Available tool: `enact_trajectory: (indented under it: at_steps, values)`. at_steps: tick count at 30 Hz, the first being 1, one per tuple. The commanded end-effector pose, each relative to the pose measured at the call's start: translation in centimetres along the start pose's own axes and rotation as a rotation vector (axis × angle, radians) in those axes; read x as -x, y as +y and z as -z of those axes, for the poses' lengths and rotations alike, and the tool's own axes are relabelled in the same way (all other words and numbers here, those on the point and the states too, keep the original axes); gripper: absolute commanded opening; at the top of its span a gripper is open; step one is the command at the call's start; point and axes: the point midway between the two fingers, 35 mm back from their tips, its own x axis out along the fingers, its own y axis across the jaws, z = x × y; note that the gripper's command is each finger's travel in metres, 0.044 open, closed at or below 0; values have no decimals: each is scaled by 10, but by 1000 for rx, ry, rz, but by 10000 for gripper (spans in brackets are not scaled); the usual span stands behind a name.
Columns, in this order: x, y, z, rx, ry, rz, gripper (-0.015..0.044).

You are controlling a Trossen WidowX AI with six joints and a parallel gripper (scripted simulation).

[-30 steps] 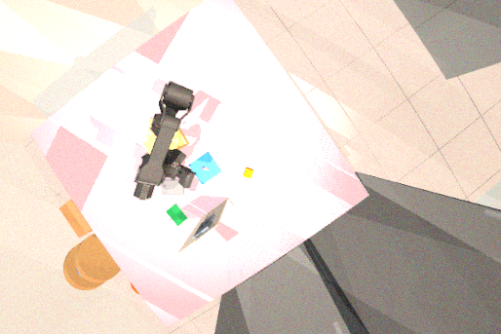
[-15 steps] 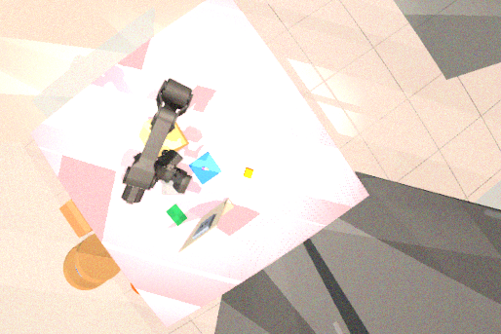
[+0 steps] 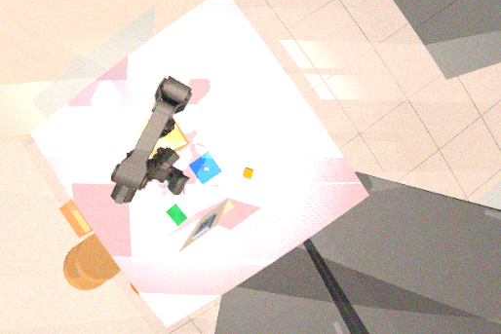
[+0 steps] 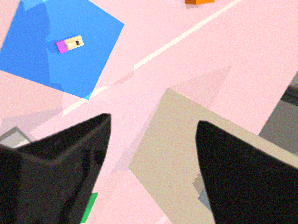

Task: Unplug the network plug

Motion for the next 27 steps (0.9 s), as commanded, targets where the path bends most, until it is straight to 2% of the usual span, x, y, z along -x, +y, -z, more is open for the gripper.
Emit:
enact_trajectory:
  at_steps: [1,7,27]
  values:
    - [2,-1,0,8,3,-4,287]
    - [2,-1,0,8,3,-4,440]
    - [2,-1,0,8,3,-4,440]
